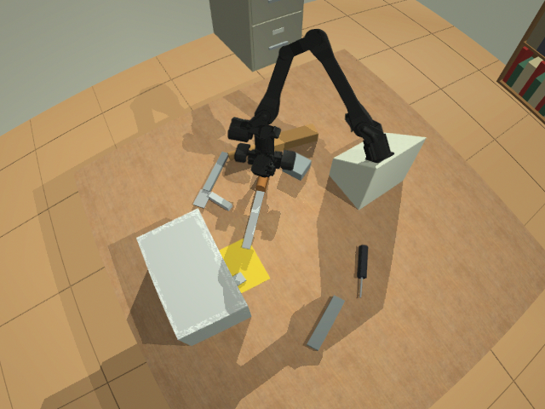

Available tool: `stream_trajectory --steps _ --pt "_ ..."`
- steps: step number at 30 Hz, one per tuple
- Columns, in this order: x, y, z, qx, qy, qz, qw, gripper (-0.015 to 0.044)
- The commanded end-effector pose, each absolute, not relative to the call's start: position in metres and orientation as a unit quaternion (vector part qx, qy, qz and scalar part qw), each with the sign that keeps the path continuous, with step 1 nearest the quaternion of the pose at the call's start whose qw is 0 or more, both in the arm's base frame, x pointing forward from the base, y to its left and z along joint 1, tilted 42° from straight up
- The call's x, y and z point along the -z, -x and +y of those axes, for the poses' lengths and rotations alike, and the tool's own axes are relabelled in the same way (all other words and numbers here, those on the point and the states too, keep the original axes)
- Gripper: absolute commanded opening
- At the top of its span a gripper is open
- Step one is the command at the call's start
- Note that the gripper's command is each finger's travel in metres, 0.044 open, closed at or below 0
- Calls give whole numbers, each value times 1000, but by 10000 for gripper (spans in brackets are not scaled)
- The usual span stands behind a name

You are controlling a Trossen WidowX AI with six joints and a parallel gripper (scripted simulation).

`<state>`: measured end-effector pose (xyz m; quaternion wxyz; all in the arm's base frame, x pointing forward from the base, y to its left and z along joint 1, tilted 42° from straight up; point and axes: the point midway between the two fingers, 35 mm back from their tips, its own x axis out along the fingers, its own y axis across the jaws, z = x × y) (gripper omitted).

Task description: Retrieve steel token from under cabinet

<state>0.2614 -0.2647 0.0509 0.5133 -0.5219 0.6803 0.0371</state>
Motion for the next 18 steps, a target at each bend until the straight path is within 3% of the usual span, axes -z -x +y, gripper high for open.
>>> stream_trajectory --steps 1,18 --pt "-55 -265 -267 -40 524 678 514 0" --pt "-66 -271 -279 -40 525 677 513 0"
